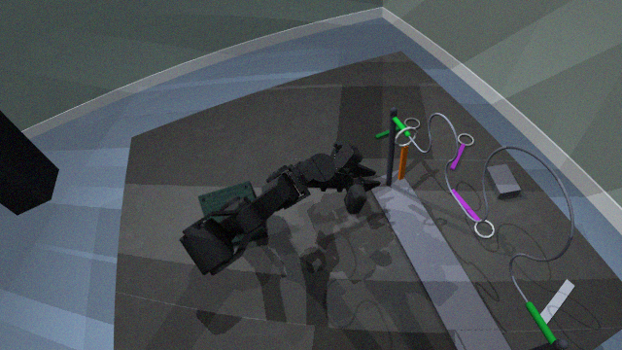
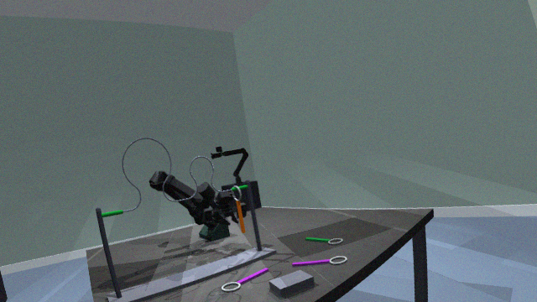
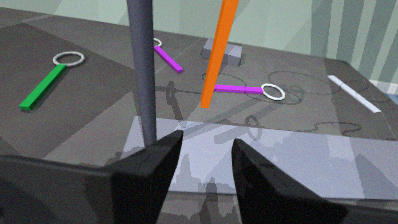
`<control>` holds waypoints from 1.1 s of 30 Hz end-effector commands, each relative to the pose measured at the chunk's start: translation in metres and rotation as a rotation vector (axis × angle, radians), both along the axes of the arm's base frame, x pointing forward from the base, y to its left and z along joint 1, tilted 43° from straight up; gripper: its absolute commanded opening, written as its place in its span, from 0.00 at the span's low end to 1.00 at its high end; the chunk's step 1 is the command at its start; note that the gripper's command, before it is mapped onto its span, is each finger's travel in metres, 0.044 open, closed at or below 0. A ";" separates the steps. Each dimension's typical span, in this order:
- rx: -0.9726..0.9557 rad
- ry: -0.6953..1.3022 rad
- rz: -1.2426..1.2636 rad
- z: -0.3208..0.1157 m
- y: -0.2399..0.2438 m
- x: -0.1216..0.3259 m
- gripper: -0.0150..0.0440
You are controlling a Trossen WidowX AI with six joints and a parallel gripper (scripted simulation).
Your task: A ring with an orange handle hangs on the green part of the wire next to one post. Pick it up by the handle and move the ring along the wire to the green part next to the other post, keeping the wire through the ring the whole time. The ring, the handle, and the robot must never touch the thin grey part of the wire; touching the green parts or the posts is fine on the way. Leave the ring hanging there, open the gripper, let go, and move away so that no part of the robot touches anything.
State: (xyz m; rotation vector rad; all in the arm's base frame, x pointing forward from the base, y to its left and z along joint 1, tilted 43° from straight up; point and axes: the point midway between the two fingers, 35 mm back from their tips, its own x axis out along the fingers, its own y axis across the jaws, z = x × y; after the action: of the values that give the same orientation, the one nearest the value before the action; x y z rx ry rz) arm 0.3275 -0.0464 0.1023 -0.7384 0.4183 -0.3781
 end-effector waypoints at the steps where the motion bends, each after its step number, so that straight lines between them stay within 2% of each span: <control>1: 0.002 -0.002 -0.004 0.000 0.000 -0.001 0.53; 17: 0.002 -0.002 -0.004 0.000 0.000 -0.001 0.53; 27: 0.001 0.001 0.000 0.011 0.023 -0.043 0.97; 28: 0.001 0.001 0.000 0.011 0.023 -0.043 1.00; 33: 0.001 0.001 0.000 0.011 0.023 -0.043 1.00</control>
State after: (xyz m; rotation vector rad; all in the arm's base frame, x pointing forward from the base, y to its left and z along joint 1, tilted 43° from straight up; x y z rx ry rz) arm 0.2862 -0.0229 0.1137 -0.7413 0.4204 -0.3735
